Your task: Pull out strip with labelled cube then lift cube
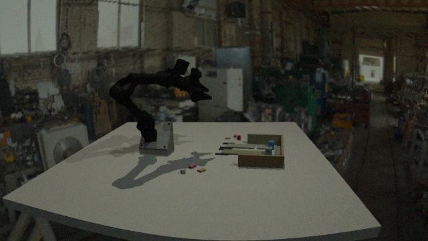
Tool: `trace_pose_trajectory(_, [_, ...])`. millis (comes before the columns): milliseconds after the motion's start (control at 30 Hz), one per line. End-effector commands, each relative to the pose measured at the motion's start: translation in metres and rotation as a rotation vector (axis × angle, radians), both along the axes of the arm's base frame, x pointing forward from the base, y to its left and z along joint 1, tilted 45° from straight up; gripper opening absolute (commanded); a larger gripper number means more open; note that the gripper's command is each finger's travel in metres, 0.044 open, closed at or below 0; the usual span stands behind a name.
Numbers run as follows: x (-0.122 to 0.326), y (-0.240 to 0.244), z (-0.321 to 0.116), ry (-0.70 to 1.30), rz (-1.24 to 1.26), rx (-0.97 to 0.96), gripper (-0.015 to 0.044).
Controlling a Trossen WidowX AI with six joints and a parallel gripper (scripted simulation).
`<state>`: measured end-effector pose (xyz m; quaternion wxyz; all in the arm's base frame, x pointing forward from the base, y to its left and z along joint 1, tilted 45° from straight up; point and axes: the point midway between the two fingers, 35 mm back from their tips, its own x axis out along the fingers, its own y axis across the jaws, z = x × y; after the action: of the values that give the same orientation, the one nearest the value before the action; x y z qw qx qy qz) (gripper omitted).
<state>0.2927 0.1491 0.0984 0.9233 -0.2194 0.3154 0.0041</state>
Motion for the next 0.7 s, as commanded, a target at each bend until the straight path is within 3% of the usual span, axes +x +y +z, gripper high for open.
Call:
trace_pose_trajectory(0, [0.023, -0.069, -0.006, -0.045, -0.18, -0.276, 0.04])
trace_pose_trajectory(100, [0.026, -0.09, -0.006, -0.046, -0.239, -0.362, 0.04])
trace_pose_trajectory(667, [0.026, -0.09, -0.006, -0.046, -0.239, -0.362, 0.04])
